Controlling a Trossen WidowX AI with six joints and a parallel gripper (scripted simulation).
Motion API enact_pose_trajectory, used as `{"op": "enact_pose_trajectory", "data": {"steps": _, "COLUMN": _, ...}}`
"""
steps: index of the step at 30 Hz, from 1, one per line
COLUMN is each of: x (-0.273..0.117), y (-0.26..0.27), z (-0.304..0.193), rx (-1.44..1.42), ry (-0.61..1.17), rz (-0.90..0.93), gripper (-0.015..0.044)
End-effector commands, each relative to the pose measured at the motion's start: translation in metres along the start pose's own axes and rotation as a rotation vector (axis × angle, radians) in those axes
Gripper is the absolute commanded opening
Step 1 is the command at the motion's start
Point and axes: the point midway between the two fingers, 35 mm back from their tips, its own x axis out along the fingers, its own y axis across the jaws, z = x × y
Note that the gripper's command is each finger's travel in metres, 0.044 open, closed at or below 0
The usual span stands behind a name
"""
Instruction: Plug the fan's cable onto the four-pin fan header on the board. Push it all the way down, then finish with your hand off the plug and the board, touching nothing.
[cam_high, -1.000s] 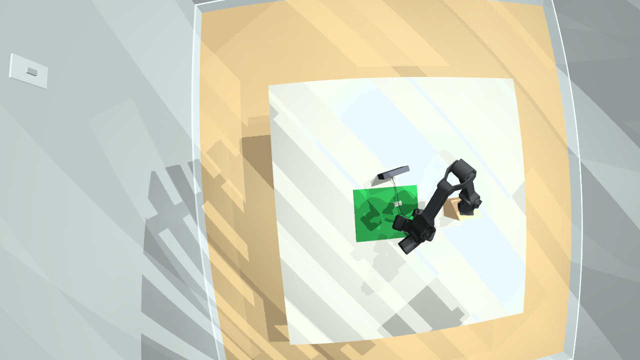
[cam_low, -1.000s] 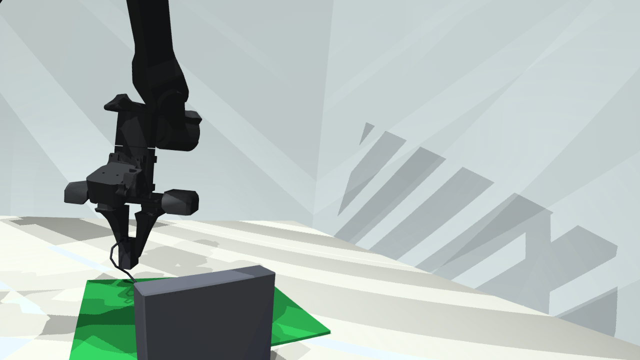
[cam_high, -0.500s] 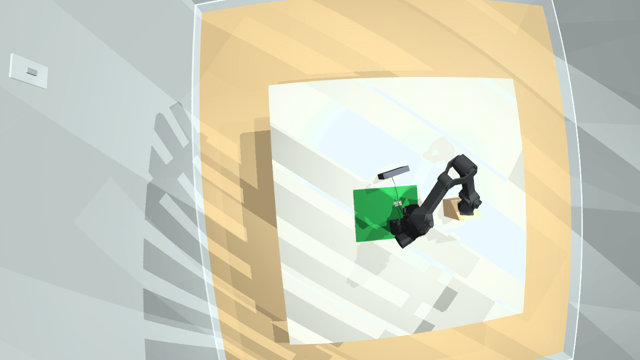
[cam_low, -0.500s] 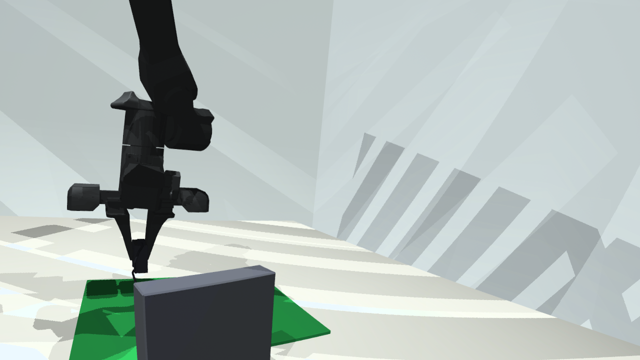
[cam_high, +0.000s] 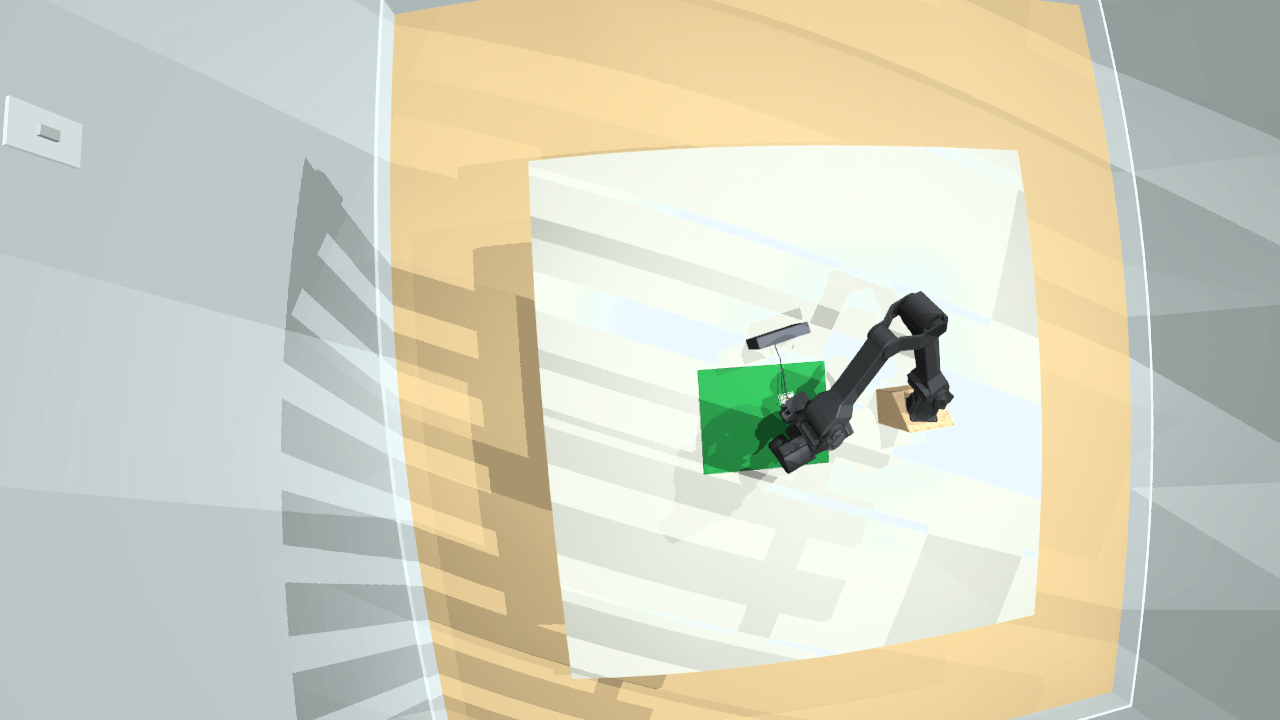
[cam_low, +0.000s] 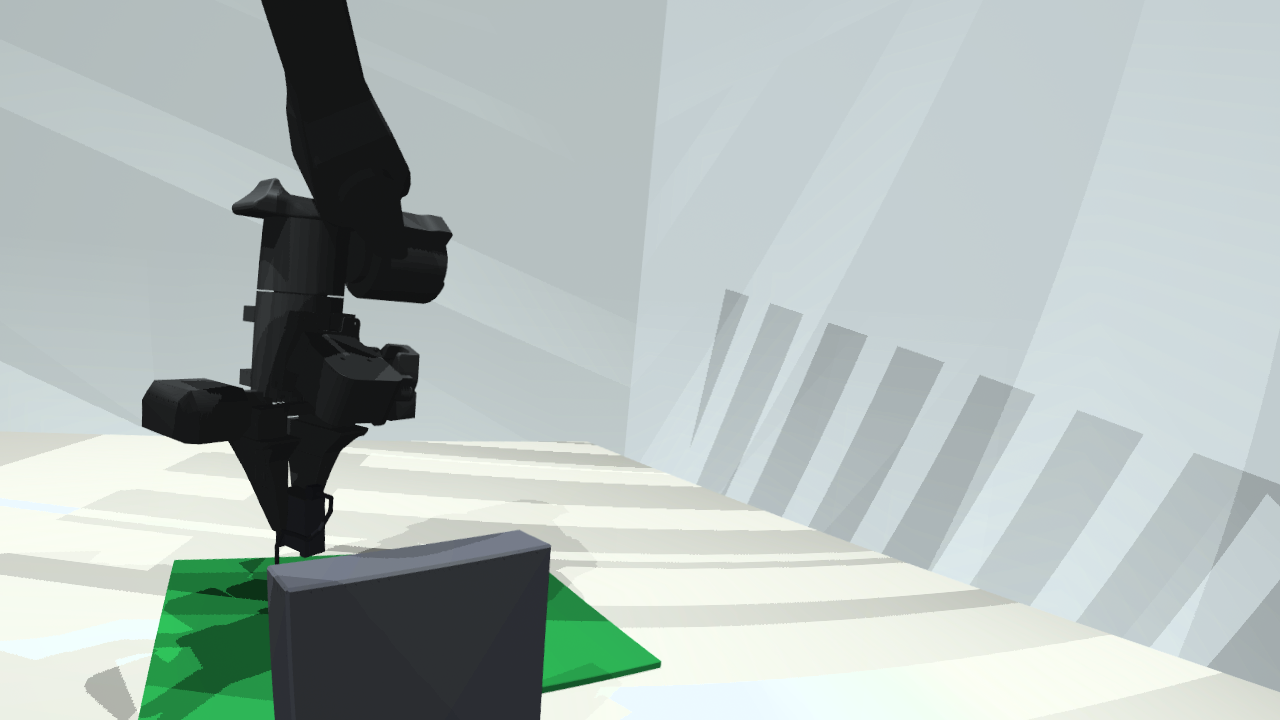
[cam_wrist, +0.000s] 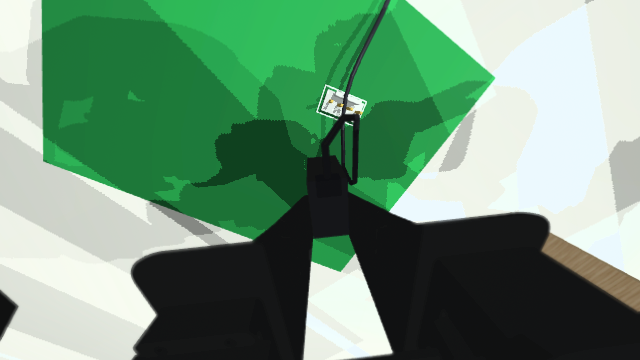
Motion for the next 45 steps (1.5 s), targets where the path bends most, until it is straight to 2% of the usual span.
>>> {"op": "enact_pose_trajectory", "data": {"steps": 1, "x": 0.0, "y": -0.003, "z": 0.008, "rx": -0.154, "ry": -0.003, "rz": -0.003, "gripper": 0.0}}
{"op": "enact_pose_trajectory", "data": {"steps": 29, "x": 0.001, "y": -0.021, "z": 0.05, "rx": -1.112, "ry": -0.006, "rz": -0.015, "gripper": 0.0}}
{"op": "enact_pose_trajectory", "data": {"steps": 45, "x": 0.0, "y": -0.028, "z": 0.049, "rx": -1.145, "ry": -0.005, "rz": -0.016, "gripper": 0.0}}
